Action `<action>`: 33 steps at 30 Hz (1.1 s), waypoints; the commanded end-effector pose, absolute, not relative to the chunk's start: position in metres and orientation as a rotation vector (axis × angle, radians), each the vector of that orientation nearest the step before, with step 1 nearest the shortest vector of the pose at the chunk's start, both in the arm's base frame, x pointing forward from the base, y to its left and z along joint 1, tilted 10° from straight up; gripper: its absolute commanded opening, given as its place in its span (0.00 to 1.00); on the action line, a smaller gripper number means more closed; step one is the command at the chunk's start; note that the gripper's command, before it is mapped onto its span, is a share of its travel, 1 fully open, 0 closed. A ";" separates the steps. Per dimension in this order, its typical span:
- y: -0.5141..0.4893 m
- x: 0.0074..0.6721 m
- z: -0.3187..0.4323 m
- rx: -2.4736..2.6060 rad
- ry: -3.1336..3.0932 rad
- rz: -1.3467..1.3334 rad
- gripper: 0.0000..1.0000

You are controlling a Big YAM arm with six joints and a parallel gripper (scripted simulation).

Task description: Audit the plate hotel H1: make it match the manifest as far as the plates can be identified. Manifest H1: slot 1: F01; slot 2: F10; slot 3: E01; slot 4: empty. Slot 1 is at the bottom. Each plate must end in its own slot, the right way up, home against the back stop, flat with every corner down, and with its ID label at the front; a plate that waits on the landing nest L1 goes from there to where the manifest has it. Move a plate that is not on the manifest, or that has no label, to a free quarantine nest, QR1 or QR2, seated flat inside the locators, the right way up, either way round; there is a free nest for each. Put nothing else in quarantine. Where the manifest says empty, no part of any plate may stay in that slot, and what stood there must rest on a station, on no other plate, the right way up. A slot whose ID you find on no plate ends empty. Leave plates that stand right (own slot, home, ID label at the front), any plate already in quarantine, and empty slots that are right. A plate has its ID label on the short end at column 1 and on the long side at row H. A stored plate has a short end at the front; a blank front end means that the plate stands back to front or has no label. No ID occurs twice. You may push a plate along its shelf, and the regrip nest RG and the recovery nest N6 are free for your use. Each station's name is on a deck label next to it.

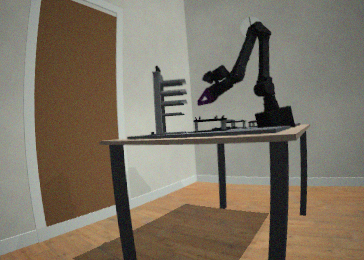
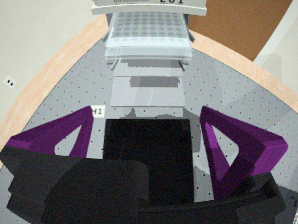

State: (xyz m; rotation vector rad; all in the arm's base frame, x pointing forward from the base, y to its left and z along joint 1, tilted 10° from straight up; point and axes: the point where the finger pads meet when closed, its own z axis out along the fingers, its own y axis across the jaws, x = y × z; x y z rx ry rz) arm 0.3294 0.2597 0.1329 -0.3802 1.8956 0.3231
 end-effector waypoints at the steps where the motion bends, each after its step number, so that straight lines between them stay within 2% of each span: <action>1: 0.266 0.339 0.151 -0.358 1.856 0.342 1.00; 33: 0.252 0.302 0.121 -0.366 1.876 0.345 1.00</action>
